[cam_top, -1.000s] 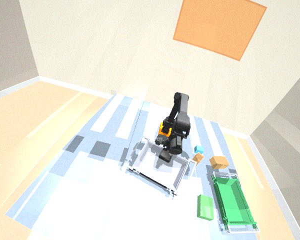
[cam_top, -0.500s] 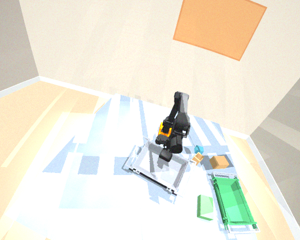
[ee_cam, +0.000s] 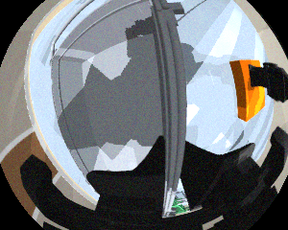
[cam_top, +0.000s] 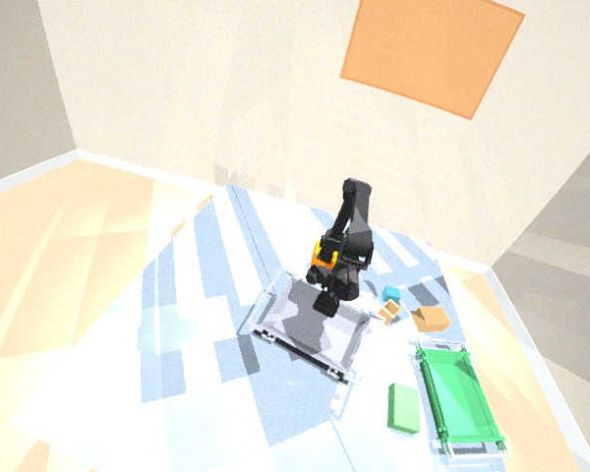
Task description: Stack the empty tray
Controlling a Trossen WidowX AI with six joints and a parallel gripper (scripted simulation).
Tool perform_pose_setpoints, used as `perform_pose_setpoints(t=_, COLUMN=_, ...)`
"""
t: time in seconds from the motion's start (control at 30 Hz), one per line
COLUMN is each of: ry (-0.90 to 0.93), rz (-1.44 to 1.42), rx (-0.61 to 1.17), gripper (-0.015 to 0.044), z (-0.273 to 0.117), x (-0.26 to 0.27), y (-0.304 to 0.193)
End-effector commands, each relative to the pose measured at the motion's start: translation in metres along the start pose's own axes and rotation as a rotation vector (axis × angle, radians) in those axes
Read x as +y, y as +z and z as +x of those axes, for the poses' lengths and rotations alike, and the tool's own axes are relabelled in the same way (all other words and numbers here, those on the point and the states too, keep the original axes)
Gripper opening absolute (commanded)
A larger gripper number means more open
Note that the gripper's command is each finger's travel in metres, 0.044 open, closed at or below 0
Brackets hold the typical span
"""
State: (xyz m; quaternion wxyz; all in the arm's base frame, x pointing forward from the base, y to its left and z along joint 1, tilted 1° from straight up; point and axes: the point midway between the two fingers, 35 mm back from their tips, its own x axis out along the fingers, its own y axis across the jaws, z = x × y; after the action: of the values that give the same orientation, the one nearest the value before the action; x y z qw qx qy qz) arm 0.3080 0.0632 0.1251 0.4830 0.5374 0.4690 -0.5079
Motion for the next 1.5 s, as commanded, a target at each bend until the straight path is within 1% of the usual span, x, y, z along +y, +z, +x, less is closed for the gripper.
perform_pose_setpoints(t=0.0, ry=-0.016, rz=0.004, rx=0.002, gripper=0.0000, z=0.006, x=-0.006, y=0.000)
perform_pose_setpoints(t=1.1, ry=-0.017, rz=0.004, rx=0.002, gripper=0.0000, z=0.022, x=-0.014, y=0.000)
perform_pose_setpoints(t=1.47, ry=-0.017, rz=0.004, rx=0.002, gripper=0.0000, z=0.023, x=-0.014, y=0.000)
